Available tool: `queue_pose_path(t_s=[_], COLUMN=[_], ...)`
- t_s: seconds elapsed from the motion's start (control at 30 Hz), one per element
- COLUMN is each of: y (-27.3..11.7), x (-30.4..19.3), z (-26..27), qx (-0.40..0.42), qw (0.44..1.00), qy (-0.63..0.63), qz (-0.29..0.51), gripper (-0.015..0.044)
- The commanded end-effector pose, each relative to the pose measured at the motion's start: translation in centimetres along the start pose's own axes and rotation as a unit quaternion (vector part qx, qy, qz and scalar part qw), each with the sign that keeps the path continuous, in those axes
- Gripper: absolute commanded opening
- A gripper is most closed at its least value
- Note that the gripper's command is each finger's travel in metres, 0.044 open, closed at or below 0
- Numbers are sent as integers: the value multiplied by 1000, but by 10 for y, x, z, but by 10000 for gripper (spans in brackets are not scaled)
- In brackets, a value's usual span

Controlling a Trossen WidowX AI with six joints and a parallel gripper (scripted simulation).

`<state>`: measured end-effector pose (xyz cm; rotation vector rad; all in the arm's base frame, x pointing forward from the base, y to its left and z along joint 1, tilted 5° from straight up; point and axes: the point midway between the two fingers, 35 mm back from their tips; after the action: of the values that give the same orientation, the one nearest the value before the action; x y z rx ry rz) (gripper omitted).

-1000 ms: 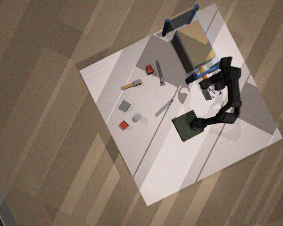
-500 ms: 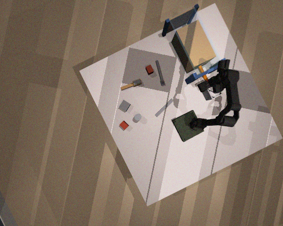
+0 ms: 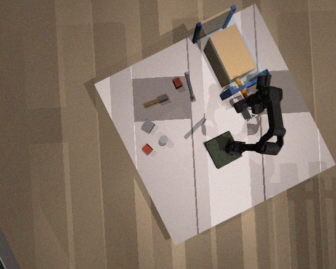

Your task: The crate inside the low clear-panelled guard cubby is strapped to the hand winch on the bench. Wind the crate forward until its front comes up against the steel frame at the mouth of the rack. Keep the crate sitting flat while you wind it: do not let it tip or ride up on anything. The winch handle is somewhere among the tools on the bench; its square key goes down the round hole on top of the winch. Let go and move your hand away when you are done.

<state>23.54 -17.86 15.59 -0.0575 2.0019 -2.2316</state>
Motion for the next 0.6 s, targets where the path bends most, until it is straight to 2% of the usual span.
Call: queue_pose_path(t_s=[0.0, 0.57], y=[1, 0], x=[10, 27], z=[-11, -24], qx=[-10, -10], qw=[1000, 1000], qy=[4, 4], qz=[-9, -10], gripper=[0, 0])
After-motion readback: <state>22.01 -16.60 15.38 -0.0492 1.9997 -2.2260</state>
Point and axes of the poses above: the point midway between the two fingers, 35 mm back from their tips, its own y axis out along the fingers, its own z axis across the jaws, x = y × z, and after that the axes turned 8 degrees about -y, right-handed
